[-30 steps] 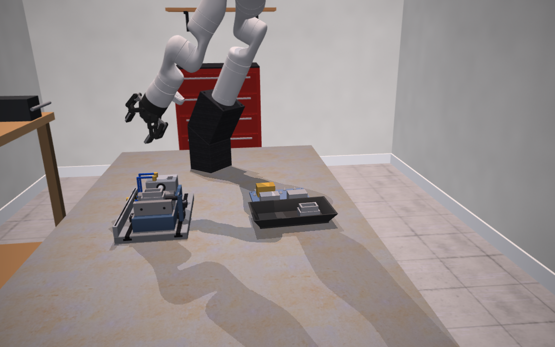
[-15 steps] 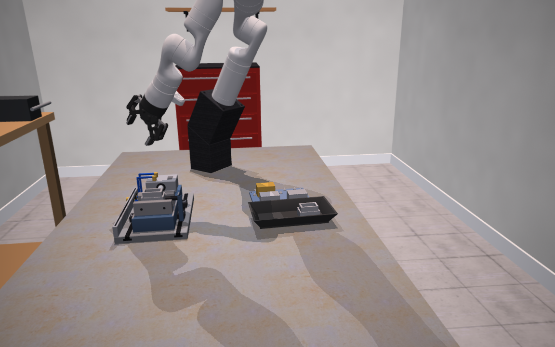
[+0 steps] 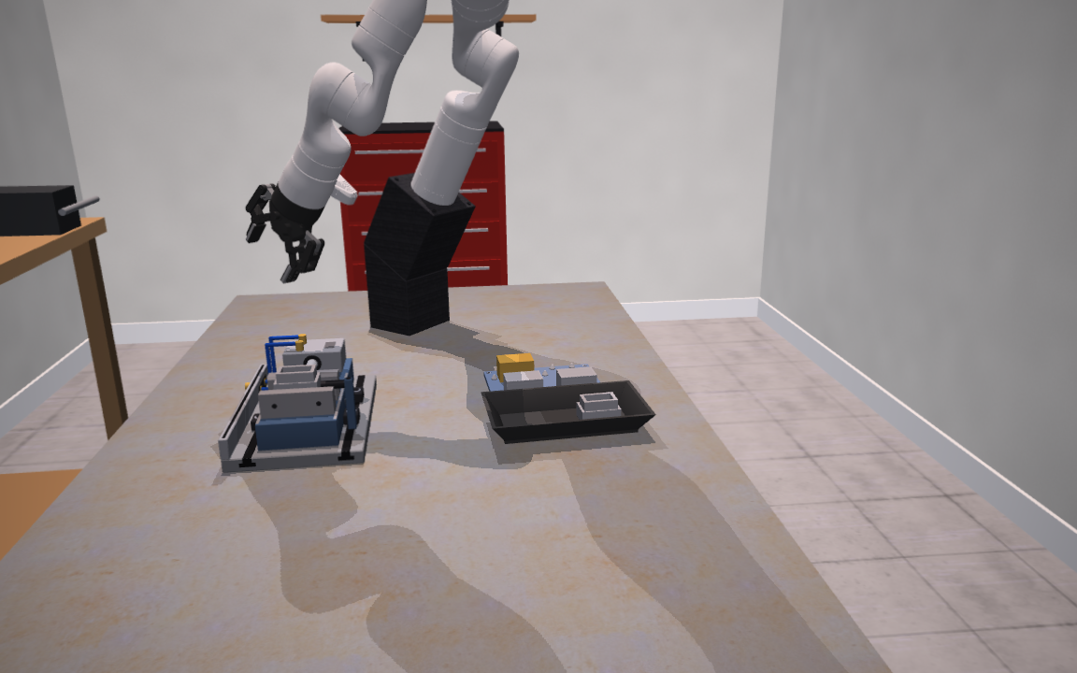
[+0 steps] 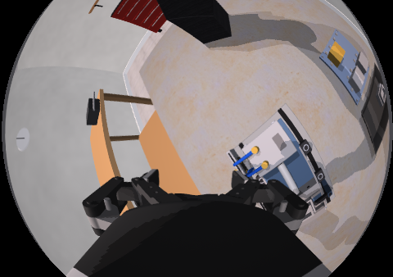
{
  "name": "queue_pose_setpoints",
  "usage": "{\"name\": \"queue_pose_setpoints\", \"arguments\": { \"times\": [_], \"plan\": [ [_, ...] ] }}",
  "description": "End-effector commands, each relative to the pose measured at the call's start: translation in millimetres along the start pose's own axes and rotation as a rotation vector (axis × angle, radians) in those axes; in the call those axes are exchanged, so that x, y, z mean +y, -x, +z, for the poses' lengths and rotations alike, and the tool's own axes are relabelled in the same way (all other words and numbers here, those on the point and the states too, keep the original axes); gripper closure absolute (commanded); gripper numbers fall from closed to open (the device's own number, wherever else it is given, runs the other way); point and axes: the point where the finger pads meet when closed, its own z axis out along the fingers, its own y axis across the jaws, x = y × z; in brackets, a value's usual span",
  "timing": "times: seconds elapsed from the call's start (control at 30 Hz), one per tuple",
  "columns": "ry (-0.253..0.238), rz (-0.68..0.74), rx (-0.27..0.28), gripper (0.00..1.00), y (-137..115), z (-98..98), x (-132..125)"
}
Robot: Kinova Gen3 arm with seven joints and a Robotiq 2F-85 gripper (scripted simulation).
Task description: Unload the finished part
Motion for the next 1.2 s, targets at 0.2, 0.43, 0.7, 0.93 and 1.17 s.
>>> {"name": "queue_pose_setpoints", "arguments": {
  "times": [0.2,0.43,0.7,0.93,1.17],
  "plan": [
    [0.025,0.039,0.008,0.00,8,-4.3,5],
    [0.023,0.040,0.014,0.00,4,-3.6,4],
    [0.046,0.071,0.026,0.00,7,-5.9,9],
    [0.068,0.103,0.038,0.00,12,-8.1,15],
    [0.093,0.132,0.045,0.00,19,-11.4,22]
  ]
}}
